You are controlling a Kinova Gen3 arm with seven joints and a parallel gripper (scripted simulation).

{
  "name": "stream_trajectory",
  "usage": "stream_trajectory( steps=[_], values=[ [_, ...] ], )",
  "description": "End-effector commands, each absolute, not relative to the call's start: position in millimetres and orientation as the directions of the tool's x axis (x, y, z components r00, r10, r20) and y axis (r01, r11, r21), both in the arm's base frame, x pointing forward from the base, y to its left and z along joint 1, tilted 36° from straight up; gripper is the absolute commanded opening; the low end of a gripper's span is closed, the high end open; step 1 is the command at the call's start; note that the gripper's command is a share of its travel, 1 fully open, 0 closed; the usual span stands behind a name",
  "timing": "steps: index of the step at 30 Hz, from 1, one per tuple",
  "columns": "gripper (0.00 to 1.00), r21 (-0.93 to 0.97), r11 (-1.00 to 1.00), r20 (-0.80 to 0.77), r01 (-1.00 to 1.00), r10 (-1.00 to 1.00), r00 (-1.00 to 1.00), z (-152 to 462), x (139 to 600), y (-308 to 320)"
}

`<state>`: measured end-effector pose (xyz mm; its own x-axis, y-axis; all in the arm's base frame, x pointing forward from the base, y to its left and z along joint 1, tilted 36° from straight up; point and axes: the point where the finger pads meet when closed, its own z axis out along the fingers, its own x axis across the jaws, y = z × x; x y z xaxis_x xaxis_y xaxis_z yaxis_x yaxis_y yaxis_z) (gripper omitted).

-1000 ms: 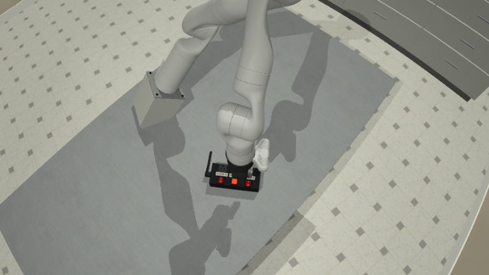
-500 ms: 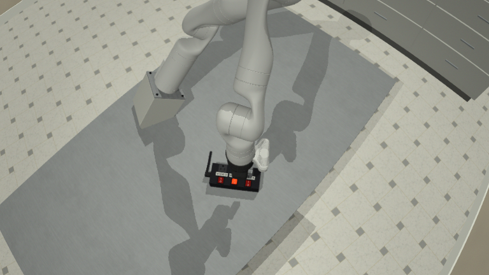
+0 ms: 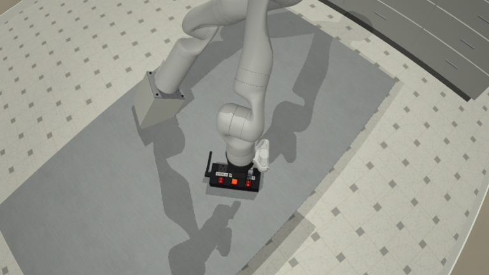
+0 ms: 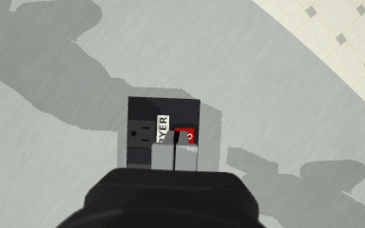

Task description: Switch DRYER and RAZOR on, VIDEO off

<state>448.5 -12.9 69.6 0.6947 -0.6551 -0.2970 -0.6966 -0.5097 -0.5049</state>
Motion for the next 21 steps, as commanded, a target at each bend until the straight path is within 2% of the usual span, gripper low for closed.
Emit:
stream_trajectory(
  steps=[1, 21],
  values=[
    [0.00, -0.505, -0.509, -0.298, -0.697, -0.655, 0.694, 68, 449, -12],
    [0.00, -0.505, -0.509, -0.298, -0.697, -0.655, 0.694, 50, 453, 0]
  ],
)
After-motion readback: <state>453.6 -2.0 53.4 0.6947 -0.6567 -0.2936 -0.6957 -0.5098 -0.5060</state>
